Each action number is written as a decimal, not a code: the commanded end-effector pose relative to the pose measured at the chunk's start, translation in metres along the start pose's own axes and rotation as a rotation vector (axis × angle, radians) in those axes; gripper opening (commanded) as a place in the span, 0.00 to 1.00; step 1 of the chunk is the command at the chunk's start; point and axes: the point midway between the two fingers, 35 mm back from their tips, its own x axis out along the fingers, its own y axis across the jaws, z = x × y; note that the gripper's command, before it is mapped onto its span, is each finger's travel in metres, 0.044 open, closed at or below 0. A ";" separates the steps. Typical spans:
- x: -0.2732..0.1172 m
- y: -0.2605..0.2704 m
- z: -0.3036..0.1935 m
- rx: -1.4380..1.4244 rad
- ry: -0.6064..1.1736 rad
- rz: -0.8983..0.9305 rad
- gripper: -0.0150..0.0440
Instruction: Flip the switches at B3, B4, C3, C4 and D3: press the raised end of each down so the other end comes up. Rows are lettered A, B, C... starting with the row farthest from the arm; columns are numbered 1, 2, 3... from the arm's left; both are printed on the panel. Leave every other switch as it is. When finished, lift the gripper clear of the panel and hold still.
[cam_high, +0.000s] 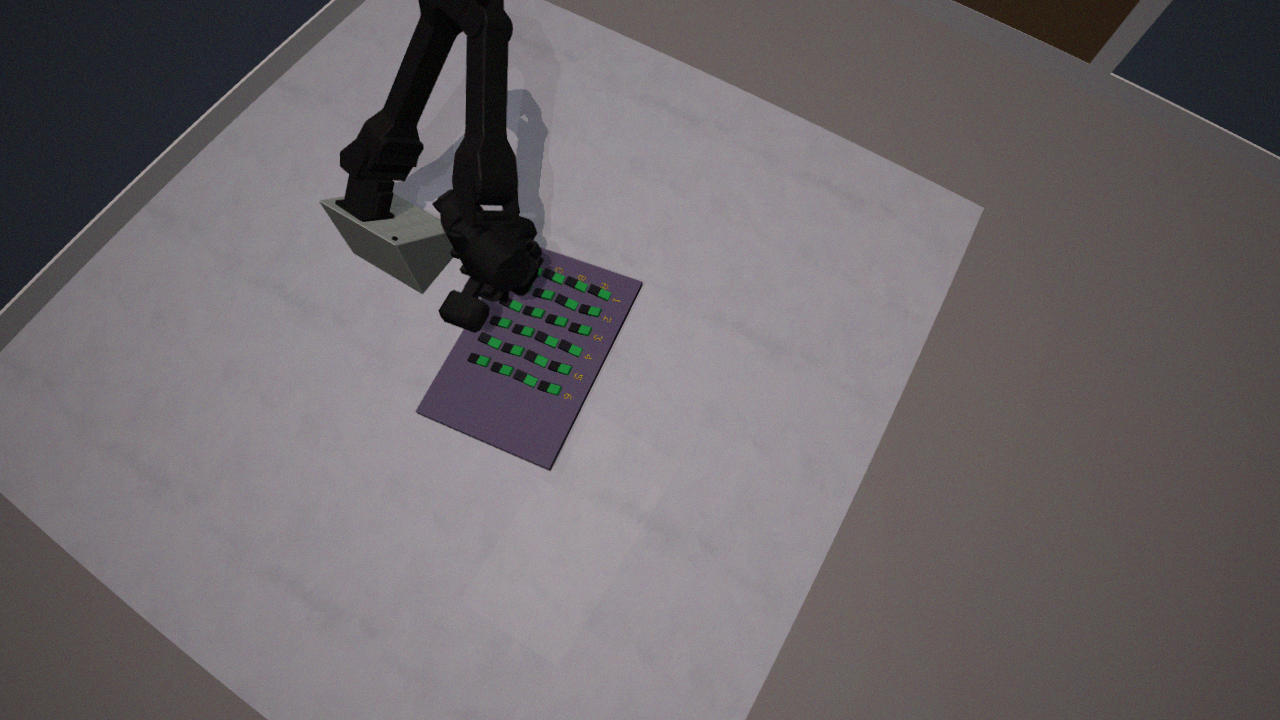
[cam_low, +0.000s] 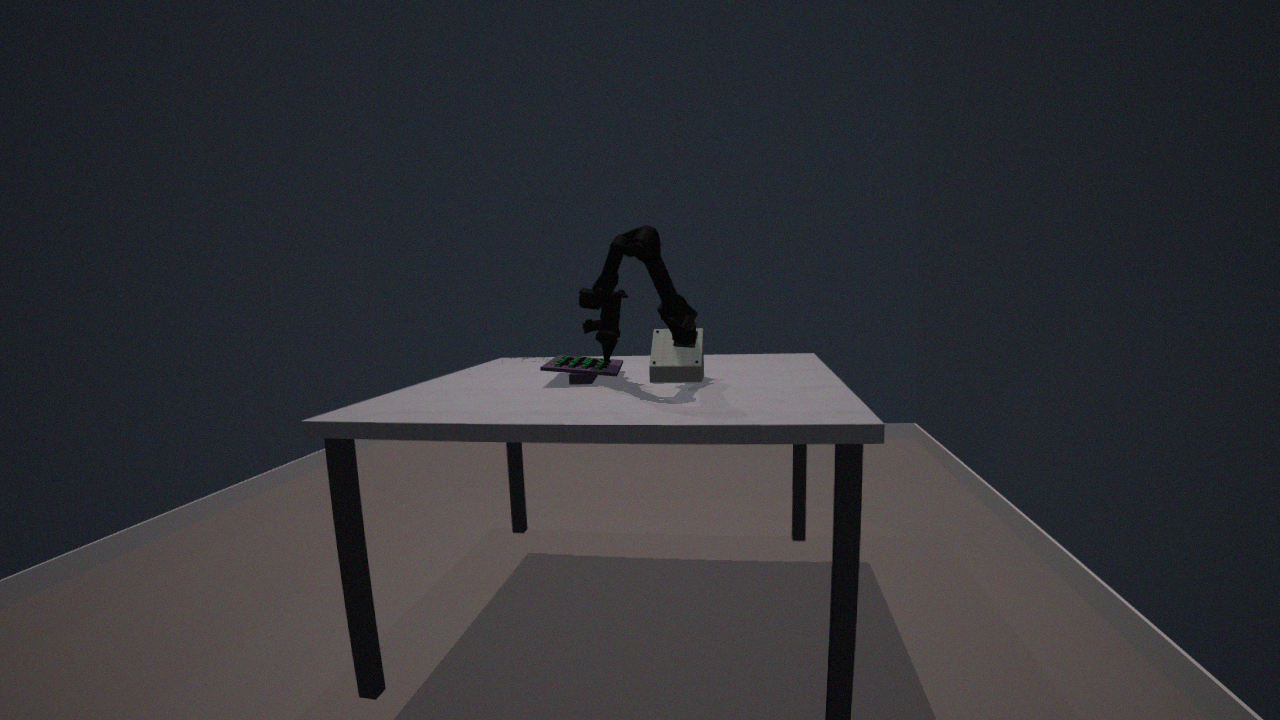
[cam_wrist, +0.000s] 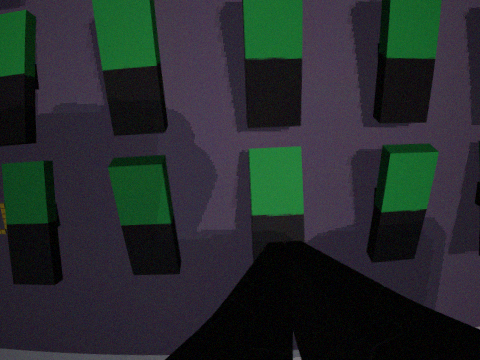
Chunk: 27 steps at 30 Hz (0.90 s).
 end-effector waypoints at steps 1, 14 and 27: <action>0.000 0.001 0.000 0.004 -0.002 0.006 0.25; 0.002 0.001 0.000 0.004 -0.002 0.006 0.25; 0.004 0.001 0.000 0.004 -0.002 0.006 0.25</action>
